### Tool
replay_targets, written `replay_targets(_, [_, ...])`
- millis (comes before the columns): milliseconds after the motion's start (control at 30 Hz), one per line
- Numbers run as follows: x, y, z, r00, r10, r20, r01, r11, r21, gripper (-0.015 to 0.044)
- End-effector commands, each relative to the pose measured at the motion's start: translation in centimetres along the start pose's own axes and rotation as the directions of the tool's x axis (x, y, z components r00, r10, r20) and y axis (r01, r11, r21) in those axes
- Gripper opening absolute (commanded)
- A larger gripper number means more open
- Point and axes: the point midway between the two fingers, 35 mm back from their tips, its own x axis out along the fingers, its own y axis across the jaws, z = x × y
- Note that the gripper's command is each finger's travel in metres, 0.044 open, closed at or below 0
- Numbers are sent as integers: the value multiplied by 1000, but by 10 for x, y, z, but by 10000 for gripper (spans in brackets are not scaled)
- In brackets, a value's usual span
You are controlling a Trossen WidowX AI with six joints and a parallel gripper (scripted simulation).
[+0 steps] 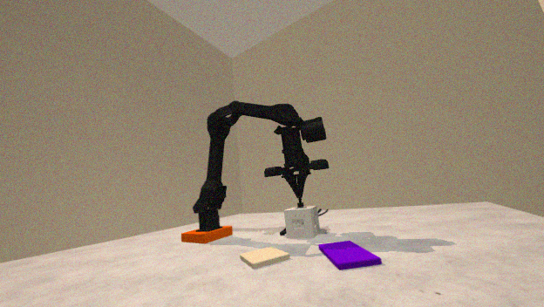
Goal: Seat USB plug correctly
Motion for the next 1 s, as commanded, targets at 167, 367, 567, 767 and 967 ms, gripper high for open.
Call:
replay_targets(167, [2, 0, 0, 1000, -1, 3, 1, 1000, 3, 0])
replay_targets(367, [2, 0, 0, 1000, -1, 3, 1, 1000, 3, 0])
replay_targets(567, [3, 0, 0, 1000, -1, 3, 1, 1000, 3, 0])
replay_targets(767, [4, 0, 0, 1000, -1, 3, 1, 1000, 3, 0])
replay_targets(967, [4, 0, 0, 1000, -1, 3, 1, 1000, 3, 0])
